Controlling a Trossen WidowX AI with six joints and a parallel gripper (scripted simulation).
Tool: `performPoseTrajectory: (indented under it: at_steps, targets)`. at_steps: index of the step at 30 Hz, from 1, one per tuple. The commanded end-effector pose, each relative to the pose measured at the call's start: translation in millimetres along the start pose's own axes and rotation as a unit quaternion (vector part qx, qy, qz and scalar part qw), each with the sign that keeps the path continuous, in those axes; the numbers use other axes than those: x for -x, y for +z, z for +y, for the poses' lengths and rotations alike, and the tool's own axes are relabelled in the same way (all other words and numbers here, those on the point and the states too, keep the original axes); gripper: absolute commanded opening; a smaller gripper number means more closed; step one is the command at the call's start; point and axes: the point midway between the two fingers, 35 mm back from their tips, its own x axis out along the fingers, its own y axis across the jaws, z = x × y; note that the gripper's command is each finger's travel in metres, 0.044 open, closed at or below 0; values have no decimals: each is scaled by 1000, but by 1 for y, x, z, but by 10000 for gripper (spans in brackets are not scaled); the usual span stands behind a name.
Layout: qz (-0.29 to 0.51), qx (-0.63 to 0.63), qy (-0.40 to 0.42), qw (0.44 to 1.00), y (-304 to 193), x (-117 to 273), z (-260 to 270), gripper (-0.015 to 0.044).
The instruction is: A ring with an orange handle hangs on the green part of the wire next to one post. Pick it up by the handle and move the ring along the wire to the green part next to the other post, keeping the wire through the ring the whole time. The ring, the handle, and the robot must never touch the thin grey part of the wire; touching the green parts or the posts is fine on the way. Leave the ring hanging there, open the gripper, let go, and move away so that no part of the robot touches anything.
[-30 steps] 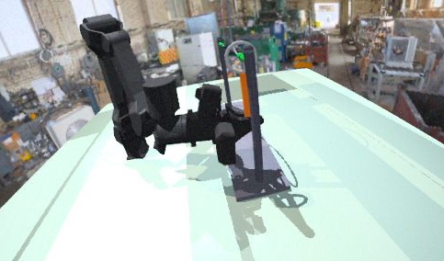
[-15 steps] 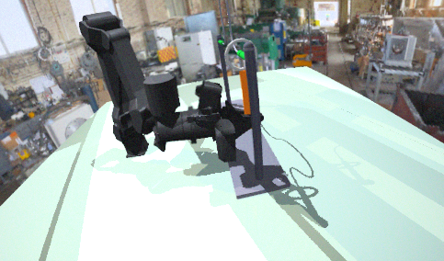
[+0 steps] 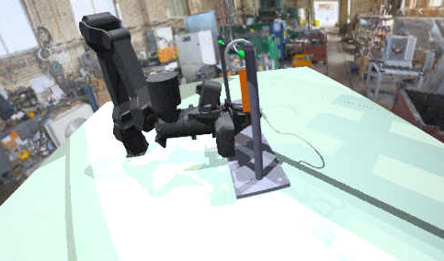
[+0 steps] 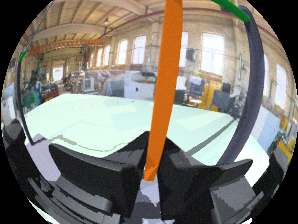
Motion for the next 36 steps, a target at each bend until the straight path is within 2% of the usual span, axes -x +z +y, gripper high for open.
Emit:
performPoseTrajectory:
  at_steps: [1, 23, 36]
  targets:
    - [-4, 0, -2, 1000, 3, 0, 3, -150]
    - [-4, -51, 5, 999, 4, 0, 37, -150]
    - [-6, -156, 16, 988, 11, -1, 76, -150]
